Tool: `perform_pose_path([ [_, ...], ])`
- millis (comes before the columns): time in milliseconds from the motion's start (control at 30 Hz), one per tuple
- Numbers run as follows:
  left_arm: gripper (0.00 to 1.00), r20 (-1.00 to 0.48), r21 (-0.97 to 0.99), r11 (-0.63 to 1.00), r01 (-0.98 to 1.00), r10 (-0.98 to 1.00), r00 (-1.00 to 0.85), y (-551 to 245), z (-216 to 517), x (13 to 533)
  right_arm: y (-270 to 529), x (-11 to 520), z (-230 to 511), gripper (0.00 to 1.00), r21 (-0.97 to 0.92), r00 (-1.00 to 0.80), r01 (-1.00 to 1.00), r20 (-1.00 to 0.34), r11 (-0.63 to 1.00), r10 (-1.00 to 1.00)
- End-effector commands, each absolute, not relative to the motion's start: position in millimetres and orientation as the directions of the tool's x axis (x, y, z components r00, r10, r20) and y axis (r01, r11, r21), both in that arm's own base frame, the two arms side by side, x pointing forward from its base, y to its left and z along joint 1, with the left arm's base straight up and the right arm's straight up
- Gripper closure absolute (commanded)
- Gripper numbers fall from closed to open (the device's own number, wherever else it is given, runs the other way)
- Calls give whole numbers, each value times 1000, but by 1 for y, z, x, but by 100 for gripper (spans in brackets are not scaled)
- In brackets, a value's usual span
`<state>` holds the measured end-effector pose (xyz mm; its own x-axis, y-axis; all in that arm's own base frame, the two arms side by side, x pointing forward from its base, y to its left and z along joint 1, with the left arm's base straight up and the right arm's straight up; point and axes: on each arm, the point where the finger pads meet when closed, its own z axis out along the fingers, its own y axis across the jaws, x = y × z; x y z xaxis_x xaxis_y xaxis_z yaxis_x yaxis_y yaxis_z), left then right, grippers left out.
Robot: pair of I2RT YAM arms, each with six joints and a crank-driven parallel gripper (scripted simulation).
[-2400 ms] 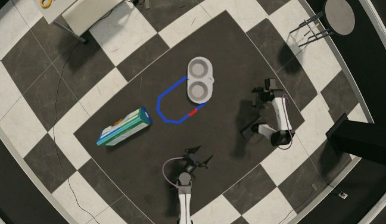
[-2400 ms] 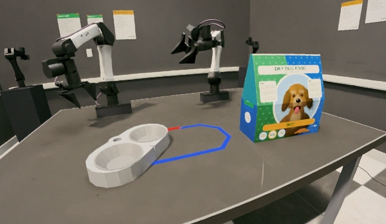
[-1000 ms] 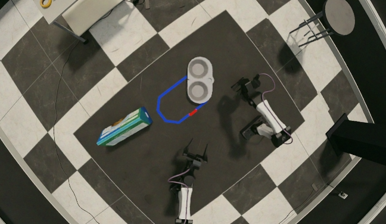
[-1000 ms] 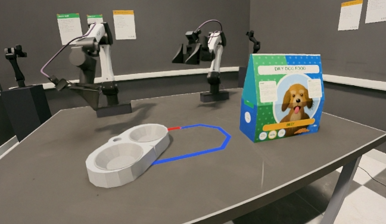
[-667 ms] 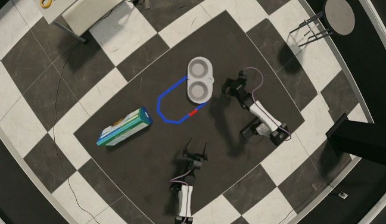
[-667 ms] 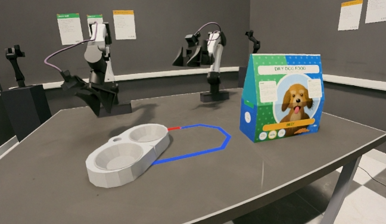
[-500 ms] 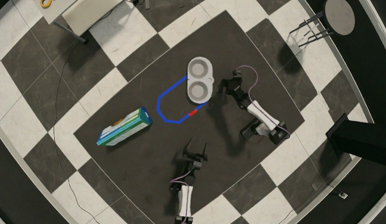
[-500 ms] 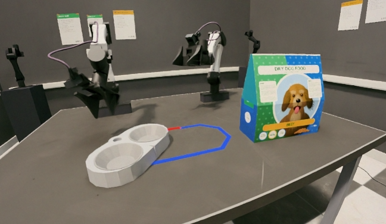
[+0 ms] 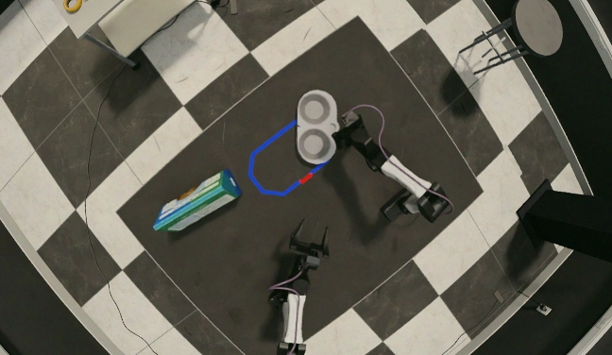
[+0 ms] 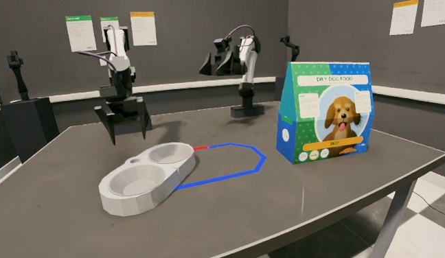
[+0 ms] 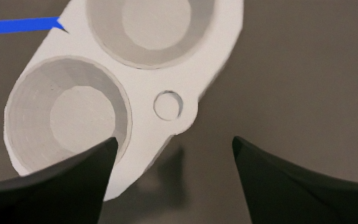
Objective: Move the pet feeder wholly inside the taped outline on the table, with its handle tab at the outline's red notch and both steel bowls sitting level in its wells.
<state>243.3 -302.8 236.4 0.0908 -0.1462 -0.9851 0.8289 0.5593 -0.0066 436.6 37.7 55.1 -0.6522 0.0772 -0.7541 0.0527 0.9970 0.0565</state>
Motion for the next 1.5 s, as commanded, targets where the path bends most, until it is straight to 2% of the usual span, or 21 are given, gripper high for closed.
perform_pose_path([
  [0, 0, -987, -2, 561, 828, -134, 89, -303, 229, 241, 46, 446, 47, 0, 8, -623, -89, -781, 996, -49],
  [633, 0, -983, 1, 565, 825, -151, 105, -303, 239, 243, 46, 448, 46, 0, 0, -626, -99, -778, 995, -62],
  [800, 0, -983, 1, 565, 825, -151, 105, -303, 239, 243, 45, 437, 28, 61, 56, -720, -46, -693, 997, 6],
  [900, 0, -983, 1, 565, 825, -151, 105, -303, 239, 243, 43, 434, 22, 61, 100, -788, 32, -609, 994, 87],
  [967, 0, -983, 1, 565, 825, -151, 105, -303, 239, 243, 43, 434, 22, 61, 100, -788, 32, -609, 994, 87],
  [1067, 0, -983, 1, 565, 825, -151, 105, -303, 239, 243, 39, 439, 21, 61, 141, -842, 153, -500, 978, 204],
  [1467, 0, -983, 1, 565, 825, -151, 105, -303, 239, 243, 26, 470, 35, 61, 169, -830, 448, -286, 878, 479],
])
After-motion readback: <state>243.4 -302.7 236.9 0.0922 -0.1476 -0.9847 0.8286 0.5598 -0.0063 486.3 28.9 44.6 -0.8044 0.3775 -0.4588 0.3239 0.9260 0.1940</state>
